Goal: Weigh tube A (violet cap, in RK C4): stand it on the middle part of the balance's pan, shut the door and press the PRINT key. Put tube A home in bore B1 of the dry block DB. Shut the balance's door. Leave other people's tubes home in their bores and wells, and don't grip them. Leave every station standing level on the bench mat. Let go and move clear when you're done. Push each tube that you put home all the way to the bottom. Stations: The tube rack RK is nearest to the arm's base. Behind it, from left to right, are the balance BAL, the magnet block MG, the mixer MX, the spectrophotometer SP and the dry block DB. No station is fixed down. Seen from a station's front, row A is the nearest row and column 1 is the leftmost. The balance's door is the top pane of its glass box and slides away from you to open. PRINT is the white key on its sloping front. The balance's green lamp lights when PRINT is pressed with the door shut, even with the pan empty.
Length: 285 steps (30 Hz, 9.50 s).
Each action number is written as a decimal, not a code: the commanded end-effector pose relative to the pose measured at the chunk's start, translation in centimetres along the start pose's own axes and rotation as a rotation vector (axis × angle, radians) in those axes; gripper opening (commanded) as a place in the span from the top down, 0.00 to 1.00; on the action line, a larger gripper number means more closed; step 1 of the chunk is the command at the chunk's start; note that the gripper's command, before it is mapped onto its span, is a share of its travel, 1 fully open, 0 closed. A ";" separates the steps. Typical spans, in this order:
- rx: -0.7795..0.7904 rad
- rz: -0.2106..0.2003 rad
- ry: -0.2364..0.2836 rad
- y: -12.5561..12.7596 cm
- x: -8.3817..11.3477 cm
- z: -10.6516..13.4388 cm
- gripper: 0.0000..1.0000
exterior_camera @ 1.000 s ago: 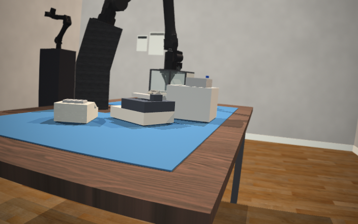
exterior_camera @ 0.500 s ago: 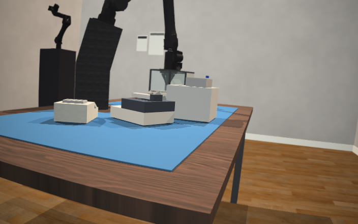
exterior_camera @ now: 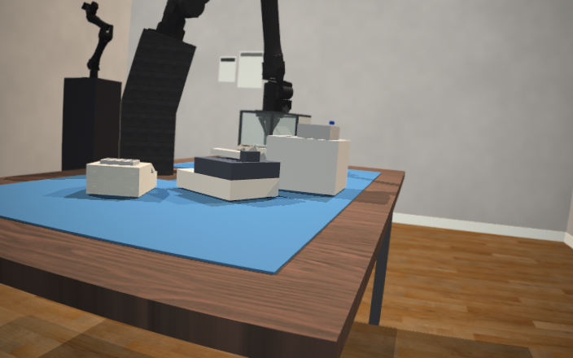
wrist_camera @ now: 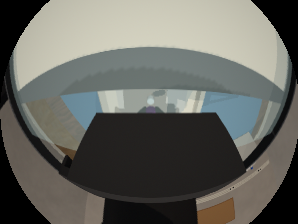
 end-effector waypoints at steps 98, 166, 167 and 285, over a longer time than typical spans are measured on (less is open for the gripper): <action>0.002 -0.005 -0.016 0.1 0.4 -0.8 0.64; 0.000 -0.009 -0.031 0.3 3.8 -1.3 0.64; -0.001 -0.006 -0.019 0.2 3.9 -0.9 0.64; 0.001 -0.007 -0.023 0.1 15.6 -1.0 0.64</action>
Point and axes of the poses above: the point where the finger pads meet when closed, its own x axis back along the fingers, its own y axis across the jaws, z = x × y, the point moved 4 cm from there along x, back along the fingers, and after that the axes turned 15 degrees about -x, right-handed, at the moved point
